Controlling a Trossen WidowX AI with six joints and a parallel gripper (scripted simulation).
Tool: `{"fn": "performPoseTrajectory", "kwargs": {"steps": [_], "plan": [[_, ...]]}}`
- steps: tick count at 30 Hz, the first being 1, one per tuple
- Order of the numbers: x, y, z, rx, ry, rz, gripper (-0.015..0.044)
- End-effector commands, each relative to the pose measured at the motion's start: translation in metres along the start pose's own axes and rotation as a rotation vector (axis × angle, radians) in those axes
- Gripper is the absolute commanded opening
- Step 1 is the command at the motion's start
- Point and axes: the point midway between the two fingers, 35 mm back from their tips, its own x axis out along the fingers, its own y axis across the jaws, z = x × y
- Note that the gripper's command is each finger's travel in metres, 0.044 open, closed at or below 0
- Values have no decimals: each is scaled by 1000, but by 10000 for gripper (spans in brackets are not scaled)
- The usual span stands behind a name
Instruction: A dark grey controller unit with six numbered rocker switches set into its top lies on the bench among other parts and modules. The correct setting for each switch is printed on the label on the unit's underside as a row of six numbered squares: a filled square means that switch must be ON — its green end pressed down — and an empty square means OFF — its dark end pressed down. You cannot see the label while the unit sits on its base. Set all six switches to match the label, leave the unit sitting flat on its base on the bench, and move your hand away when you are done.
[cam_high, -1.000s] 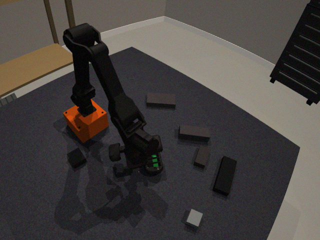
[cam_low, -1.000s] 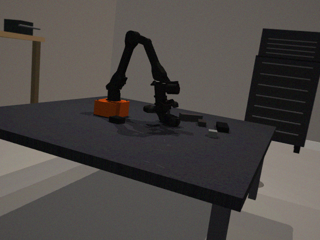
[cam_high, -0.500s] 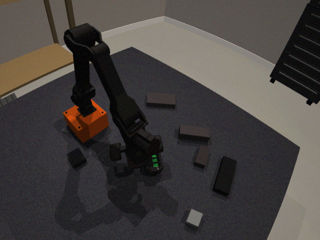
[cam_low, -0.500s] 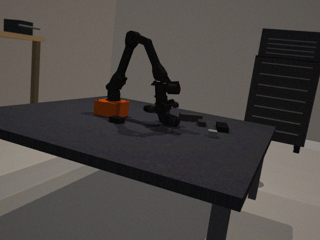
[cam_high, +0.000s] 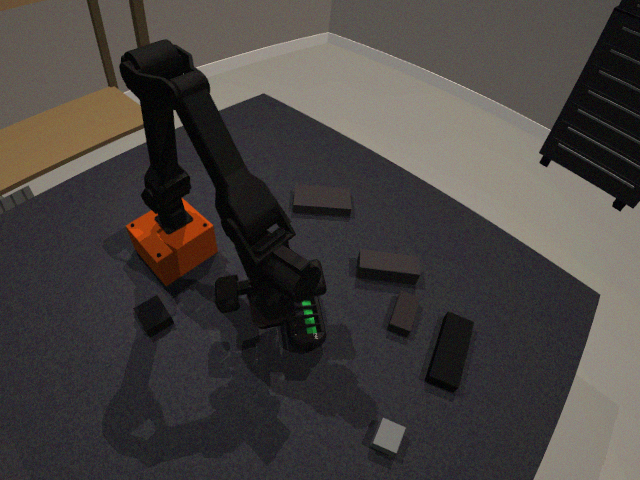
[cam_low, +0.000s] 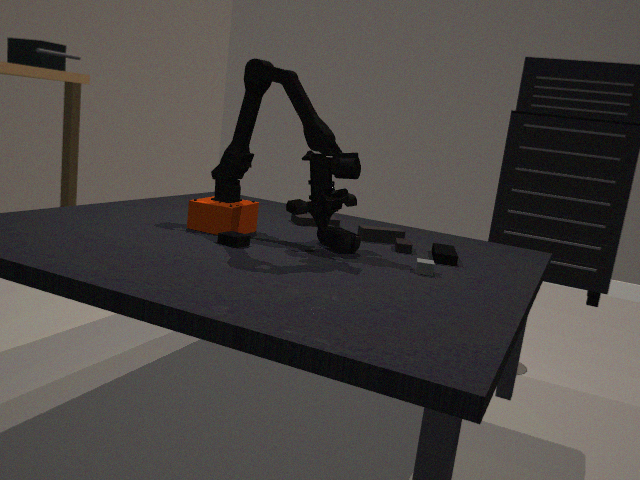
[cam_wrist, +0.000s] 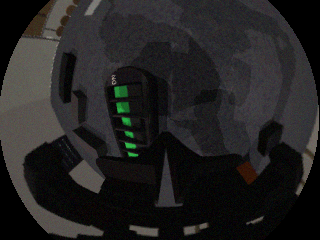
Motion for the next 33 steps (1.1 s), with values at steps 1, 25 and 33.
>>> {"fn": "performPoseTrajectory", "kwargs": {"steps": [1,25,33], "plan": [[-22,4,5,-11,-17,28,0],[-46,61,-53,-19,-35,-165,368],[-43,61,-54,-19,-35,-168,440]]}}
